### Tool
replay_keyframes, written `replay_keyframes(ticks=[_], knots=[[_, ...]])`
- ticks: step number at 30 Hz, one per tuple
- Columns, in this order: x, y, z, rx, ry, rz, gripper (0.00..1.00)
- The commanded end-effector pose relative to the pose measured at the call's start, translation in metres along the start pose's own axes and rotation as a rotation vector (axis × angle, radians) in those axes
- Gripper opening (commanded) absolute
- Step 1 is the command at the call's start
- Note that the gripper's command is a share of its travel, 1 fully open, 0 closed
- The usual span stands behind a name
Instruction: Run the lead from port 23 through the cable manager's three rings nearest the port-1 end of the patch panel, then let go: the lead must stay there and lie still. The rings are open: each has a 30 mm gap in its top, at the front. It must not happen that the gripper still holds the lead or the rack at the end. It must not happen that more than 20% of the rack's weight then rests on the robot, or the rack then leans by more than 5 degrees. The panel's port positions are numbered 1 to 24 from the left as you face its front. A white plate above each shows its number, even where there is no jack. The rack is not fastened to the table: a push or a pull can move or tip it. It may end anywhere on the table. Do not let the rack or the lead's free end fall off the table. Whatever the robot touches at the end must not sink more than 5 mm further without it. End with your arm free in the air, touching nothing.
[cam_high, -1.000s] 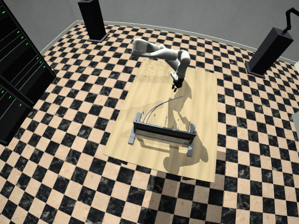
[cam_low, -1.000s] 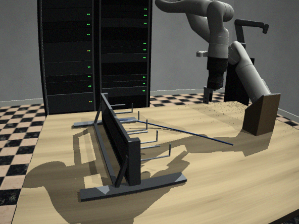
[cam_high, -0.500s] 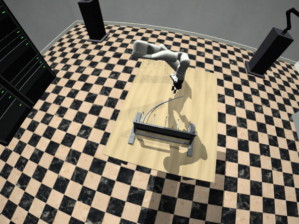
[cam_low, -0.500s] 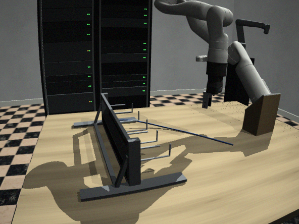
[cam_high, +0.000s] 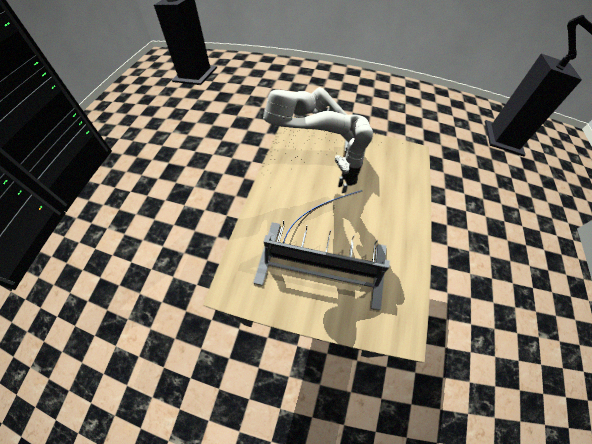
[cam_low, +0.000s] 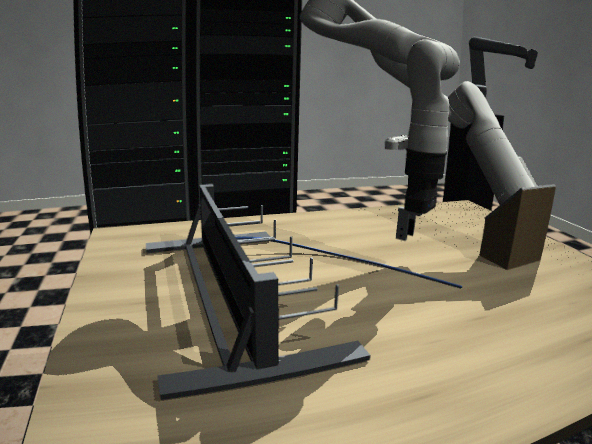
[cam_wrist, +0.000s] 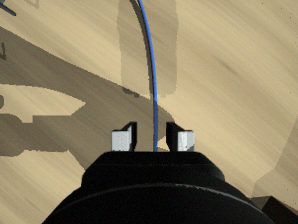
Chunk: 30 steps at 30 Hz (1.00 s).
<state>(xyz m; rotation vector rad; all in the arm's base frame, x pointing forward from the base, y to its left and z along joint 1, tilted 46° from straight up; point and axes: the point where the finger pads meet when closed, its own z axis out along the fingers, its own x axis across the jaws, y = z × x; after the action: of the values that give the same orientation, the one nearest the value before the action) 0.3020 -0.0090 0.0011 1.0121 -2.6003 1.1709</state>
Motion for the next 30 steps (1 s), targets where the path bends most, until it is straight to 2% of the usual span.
replay_keyframes(ticks=[1,17,30], knots=[[0.006,0.002,0.010,-0.003,0.018,-0.008,0.67],[0.006,0.002,0.057,-0.003,0.018,-0.008,0.67],[0.007,0.002,0.067,-0.003,0.018,-0.008,0.67]])
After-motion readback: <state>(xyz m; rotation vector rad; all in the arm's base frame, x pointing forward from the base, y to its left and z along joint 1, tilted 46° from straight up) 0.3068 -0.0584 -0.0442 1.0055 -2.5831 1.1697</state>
